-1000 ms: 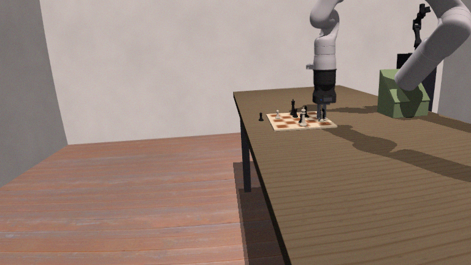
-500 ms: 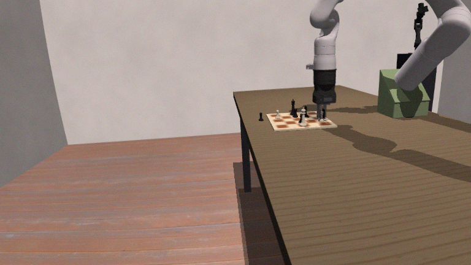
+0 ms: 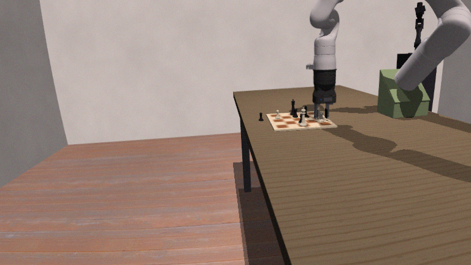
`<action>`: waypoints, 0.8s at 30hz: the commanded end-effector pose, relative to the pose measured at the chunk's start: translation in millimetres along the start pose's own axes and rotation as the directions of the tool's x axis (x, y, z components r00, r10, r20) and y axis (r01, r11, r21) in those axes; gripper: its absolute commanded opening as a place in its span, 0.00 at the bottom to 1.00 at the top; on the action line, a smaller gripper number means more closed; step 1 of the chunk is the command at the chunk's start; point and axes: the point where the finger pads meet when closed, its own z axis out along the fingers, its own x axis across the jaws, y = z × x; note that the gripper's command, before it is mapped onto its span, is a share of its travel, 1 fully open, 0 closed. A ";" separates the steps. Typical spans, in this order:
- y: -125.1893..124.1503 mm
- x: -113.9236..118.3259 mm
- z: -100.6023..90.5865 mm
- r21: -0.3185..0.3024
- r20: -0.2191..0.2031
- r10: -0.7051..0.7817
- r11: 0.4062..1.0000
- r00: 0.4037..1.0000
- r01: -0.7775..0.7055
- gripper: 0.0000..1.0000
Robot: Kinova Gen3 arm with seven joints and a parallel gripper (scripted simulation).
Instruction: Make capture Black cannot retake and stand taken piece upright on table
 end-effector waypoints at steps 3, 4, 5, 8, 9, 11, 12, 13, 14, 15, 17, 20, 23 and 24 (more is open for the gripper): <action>-0.3 -0.5 -0.9 0.001 0.002 0.000 1.000 1.000 0.000 0.73; -0.3 -0.5 -1.4 0.001 0.002 0.000 1.000 1.000 0.000 0.73; -0.3 -0.5 -2.4 0.001 0.002 0.000 1.000 1.000 0.000 0.73; -0.3 -0.5 -4.0 0.001 0.002 0.000 1.000 1.000 0.000 0.73; -0.3 -0.5 -6.1 0.001 0.002 0.000 1.000 1.000 0.000 0.73; -0.3 -0.5 -12.0 0.001 0.002 0.000 1.000 1.000 0.000 0.73; -0.3 -0.5 -15.9 0.001 0.002 0.000 1.000 1.000 0.000 0.73; -0.3 -0.5 -20.2 0.001 0.002 0.000 1.000 1.000 0.000 0.73; -0.3 -0.5 -24.9 0.001 0.002 0.000 1.000 1.000 0.000 0.73; -0.3 -0.5 -30.0 0.001 0.002 0.000 1.000 1.000 0.000 0.73; -0.3 -0.4 -40.9 0.001 0.002 0.000 1.000 1.000 0.000 0.73; -0.3 -0.4 -57.5 0.001 0.002 0.000 1.000 1.000 0.000 0.73; -0.3 -0.4 -67.7 0.001 0.002 0.000 1.000 1.000 0.000 0.73; -0.3 -0.4 -67.7 0.001 0.002 0.000 1.000 1.000 0.000 0.73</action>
